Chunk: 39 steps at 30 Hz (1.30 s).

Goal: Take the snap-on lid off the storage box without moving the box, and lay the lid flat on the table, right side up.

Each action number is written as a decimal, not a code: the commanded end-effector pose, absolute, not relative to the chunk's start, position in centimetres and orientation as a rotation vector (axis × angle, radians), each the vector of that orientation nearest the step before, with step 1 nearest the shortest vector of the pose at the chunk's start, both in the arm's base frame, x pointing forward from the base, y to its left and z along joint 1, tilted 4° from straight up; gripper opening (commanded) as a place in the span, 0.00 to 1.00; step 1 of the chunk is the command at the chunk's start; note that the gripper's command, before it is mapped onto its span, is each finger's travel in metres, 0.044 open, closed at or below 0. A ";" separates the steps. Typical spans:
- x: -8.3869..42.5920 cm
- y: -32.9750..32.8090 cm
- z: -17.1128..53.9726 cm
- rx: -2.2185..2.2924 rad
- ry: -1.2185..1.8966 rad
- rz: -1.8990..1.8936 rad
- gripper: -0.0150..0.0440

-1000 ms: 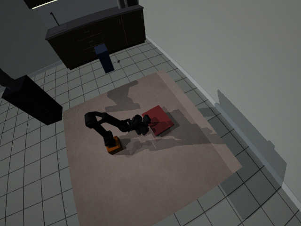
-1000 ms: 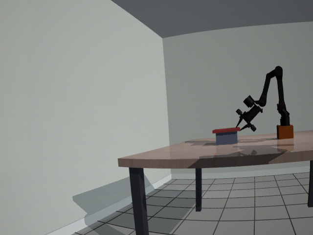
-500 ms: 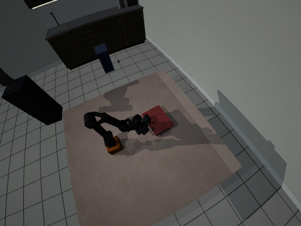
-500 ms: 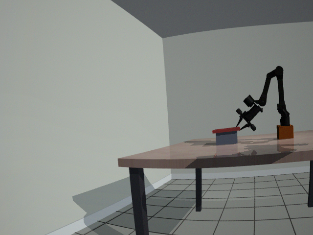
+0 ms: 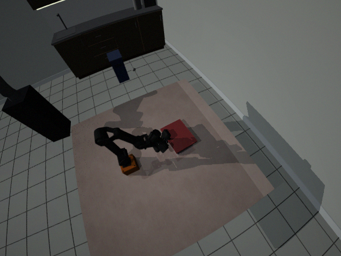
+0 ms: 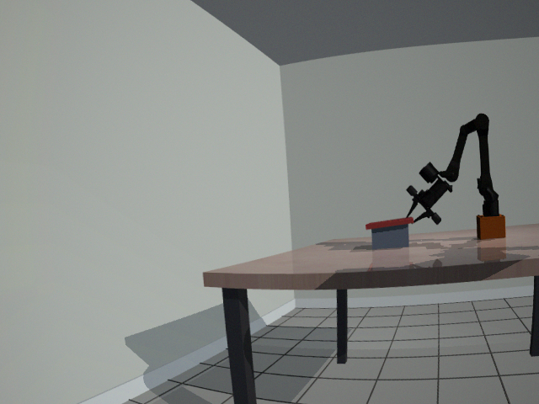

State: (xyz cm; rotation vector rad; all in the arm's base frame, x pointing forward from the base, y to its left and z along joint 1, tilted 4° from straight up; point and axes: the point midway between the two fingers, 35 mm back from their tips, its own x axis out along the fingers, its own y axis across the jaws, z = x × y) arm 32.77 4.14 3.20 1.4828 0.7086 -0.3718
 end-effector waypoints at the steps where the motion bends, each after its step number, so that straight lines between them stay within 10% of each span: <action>1: 32.8 4.1 3.4 1.482 0.708 -0.369 0.25; 39: 32.9 4.2 3.8 1.484 0.707 -0.370 0.25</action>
